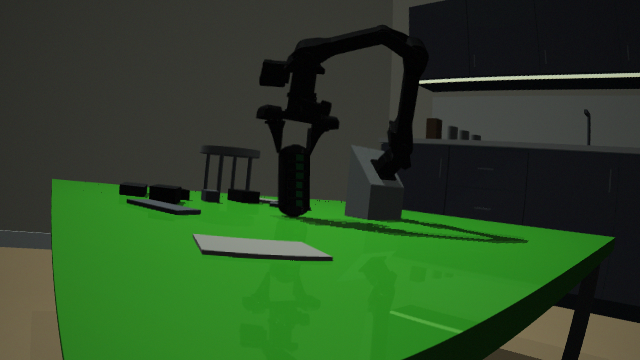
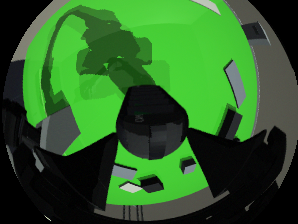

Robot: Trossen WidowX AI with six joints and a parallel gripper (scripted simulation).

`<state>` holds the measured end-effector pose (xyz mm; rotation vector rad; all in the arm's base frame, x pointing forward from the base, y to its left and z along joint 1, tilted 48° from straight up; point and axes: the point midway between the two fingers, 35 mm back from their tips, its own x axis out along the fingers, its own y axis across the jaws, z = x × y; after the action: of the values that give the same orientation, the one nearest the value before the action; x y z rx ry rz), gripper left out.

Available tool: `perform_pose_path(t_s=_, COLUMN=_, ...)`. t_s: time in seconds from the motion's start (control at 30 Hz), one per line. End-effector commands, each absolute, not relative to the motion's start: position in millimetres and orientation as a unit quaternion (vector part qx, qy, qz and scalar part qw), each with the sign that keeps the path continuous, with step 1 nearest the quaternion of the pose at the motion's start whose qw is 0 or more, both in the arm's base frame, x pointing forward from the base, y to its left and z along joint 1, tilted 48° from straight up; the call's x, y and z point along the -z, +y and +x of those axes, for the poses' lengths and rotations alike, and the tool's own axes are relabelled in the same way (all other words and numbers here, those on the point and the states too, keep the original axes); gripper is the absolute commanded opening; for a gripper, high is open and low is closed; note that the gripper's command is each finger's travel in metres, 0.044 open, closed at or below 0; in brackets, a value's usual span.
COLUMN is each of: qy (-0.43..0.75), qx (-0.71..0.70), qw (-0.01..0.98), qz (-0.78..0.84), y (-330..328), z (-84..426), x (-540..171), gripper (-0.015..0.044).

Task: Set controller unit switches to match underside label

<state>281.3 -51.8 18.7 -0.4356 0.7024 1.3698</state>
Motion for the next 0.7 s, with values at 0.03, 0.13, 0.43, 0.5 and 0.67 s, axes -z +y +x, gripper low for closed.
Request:
perform_pose_path(t_s=0.03, qy=0.316, qx=-0.621, qw=0.692, qz=-0.19, y=-51.0, z=278.7, x=-9.8, gripper=0.0338)
perform_pose_path(t_s=0.13, qy=0.317, qx=-0.621, qw=0.692, qz=-0.19, y=-52.3, z=278.2, x=-7.7, gripper=0.0338)
perform_pose_path(t_s=0.43, qy=0.317, qx=-0.621, qw=0.692, qz=-0.19, y=-55.8, z=276.8, x=-1.5, gripper=0.0338)
perform_pose_path(t_s=0.5, qy=0.317, qx=-0.621, qw=0.692, qz=-0.19, y=-56.6, z=276.5, x=-0.1, gripper=0.0338)
perform_pose_path(t_s=0.67, qy=0.317, qx=-0.62, qw=0.692, qz=-0.19, y=-58.4, z=275.8, x=3.4, gripper=0.0338)
